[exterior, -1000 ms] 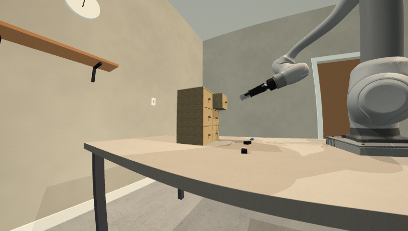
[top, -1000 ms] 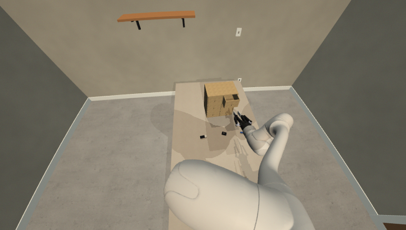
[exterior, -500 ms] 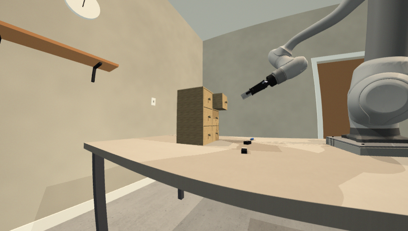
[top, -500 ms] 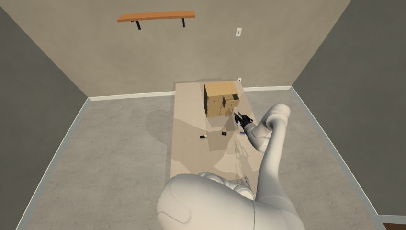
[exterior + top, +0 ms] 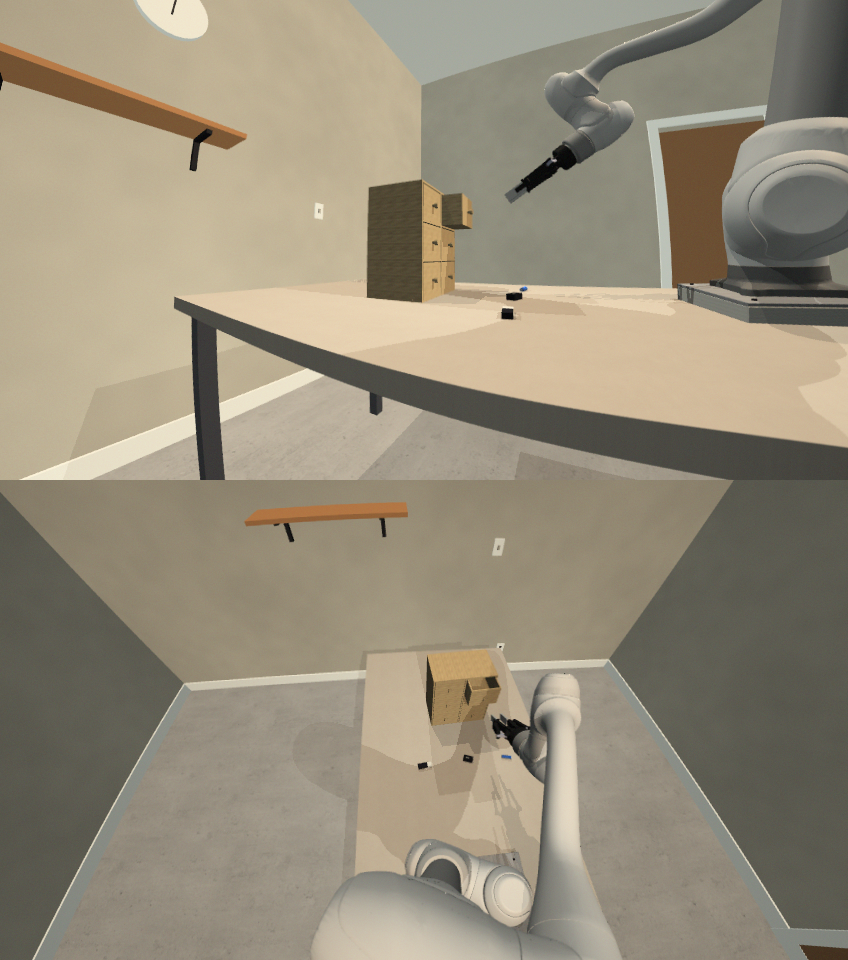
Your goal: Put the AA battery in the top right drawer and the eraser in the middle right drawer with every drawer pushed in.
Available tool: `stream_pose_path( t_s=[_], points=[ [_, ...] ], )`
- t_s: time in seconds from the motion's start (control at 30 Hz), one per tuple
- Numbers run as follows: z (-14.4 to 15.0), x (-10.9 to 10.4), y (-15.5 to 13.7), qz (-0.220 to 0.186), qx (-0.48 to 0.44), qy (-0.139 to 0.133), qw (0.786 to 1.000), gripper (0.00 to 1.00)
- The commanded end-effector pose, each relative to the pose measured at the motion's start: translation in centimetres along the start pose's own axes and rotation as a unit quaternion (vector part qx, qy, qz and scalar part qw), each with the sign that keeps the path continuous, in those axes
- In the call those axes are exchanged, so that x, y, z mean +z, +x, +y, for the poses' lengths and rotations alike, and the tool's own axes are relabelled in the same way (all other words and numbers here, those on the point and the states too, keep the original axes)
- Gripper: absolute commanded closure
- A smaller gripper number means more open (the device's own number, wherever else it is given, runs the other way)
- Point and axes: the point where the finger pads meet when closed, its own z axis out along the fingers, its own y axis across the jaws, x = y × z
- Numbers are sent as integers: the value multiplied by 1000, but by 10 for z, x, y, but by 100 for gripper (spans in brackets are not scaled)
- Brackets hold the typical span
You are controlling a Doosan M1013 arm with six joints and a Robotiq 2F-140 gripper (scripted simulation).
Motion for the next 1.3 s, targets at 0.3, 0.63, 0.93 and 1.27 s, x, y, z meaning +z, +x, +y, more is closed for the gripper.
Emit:
stream_pose_path(
  t_s=[0.3, 0.63, 0.93, 1.27],
  points=[
    [-2, -28, 6, -147, 3, 8, 989, 80],
    [-1, -61, 12, -286, 2, 8, 958, 80],
    [0, -90, 18, -407, 1, 8, 914, 80],
    [0, -104, 21, -461, 1, 9, 888, 80]
  ],
)
